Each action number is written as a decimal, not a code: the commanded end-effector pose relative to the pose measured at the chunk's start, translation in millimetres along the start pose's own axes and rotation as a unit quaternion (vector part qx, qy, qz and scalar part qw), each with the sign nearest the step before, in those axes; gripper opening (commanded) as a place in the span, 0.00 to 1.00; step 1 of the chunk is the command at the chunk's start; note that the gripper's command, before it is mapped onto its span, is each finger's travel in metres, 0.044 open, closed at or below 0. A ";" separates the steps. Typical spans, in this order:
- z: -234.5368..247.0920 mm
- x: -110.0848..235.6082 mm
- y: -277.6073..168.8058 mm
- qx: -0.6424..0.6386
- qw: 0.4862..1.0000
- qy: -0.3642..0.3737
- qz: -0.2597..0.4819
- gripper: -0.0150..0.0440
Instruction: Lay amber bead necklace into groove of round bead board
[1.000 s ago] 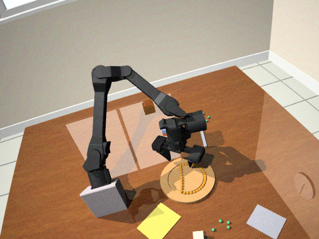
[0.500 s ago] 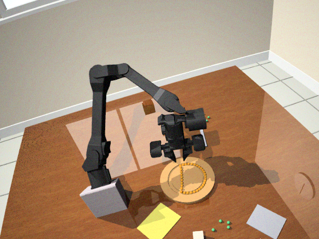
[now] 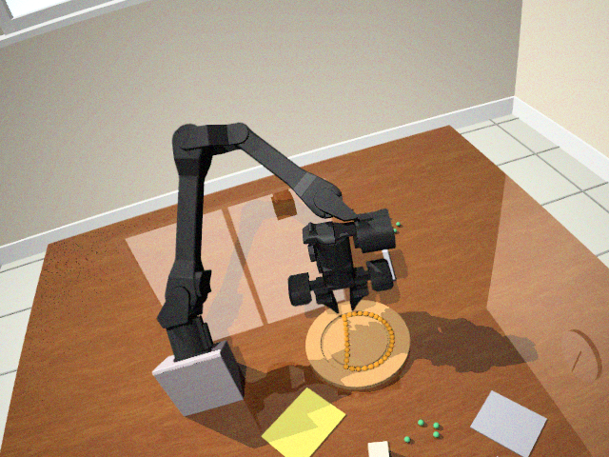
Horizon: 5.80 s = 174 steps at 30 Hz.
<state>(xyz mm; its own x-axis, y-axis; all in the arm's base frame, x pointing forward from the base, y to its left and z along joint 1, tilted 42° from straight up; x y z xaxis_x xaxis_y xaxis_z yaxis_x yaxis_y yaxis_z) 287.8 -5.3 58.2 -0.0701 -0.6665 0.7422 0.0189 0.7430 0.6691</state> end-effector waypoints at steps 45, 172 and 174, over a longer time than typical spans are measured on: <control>1.6 -27.4 -0.2 0.000 1.000 0.004 0.002 0.25; 10.9 -27.3 -1.8 0.053 0.999 0.004 0.002 0.32; 10.9 -27.3 -1.8 0.053 0.999 0.004 0.002 0.25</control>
<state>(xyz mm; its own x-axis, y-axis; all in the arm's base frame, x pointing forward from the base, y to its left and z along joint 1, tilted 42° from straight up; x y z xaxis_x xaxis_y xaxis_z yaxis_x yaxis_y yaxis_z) 278.6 12.4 36.0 -0.0609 -0.6641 0.7451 -0.0858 0.7472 0.6590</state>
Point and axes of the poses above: the point midway between the two fingers, 35 mm back from their tips, its own x axis back along the fingers, its own z axis across the jaws, y = z × x, the point moved 6 cm from there along x, back along the fingers, and after that the axes turned 11 degrees about x, right-handed, at the moved point
